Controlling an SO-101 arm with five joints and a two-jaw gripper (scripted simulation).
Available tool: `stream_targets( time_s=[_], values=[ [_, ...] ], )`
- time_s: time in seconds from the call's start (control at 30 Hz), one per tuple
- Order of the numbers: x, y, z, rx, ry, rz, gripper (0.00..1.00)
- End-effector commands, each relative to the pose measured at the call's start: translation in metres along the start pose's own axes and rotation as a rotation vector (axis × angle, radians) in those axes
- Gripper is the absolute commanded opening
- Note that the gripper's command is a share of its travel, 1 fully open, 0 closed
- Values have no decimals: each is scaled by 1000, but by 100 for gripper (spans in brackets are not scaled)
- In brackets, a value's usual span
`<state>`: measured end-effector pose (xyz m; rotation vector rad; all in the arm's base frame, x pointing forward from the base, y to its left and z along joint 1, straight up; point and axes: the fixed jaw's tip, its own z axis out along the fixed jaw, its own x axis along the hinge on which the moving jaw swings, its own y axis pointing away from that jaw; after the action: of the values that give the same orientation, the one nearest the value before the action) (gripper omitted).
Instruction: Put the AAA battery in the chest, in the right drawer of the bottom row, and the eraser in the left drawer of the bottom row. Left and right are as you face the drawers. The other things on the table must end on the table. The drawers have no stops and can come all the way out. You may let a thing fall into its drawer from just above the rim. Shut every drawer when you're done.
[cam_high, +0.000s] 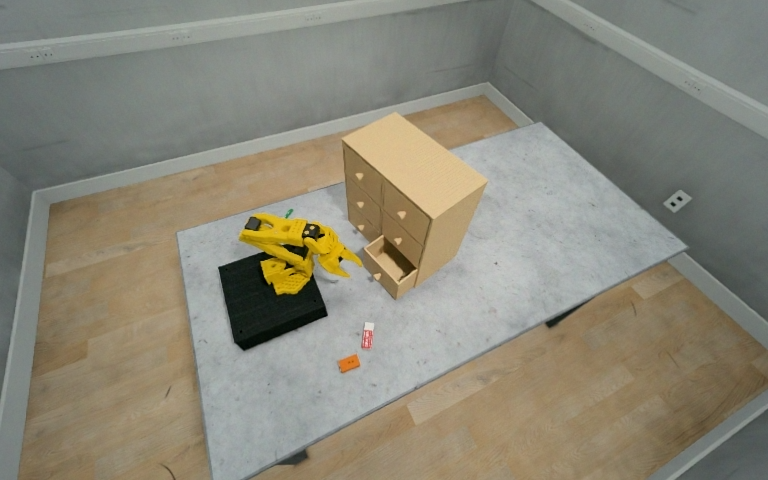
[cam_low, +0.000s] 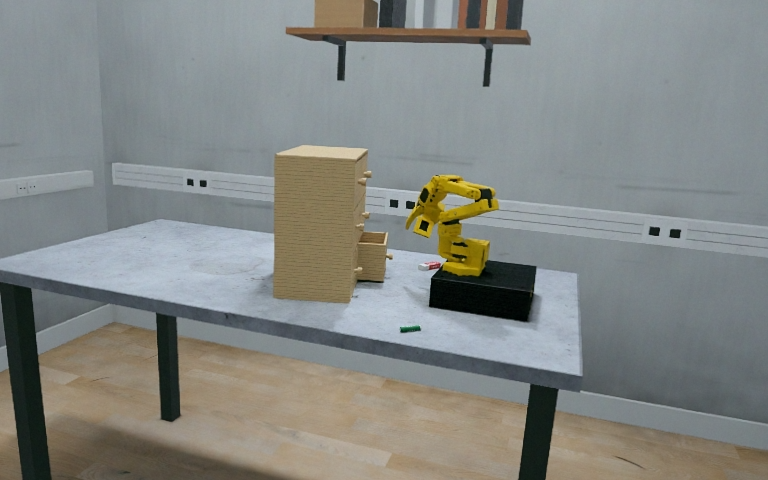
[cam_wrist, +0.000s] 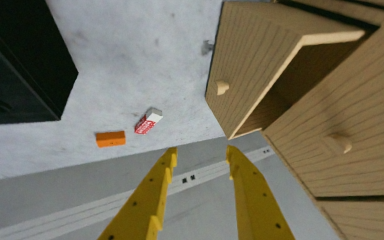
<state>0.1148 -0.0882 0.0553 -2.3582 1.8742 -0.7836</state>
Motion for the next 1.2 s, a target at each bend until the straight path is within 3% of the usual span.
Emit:
stream_targets(
  time_s=[0.0, 1.17],
  values=[
    [2, -1, -2, 7, 11, 55, 21],
    [-1, 0, -2, 5, 20, 835, 21]
  ],
)
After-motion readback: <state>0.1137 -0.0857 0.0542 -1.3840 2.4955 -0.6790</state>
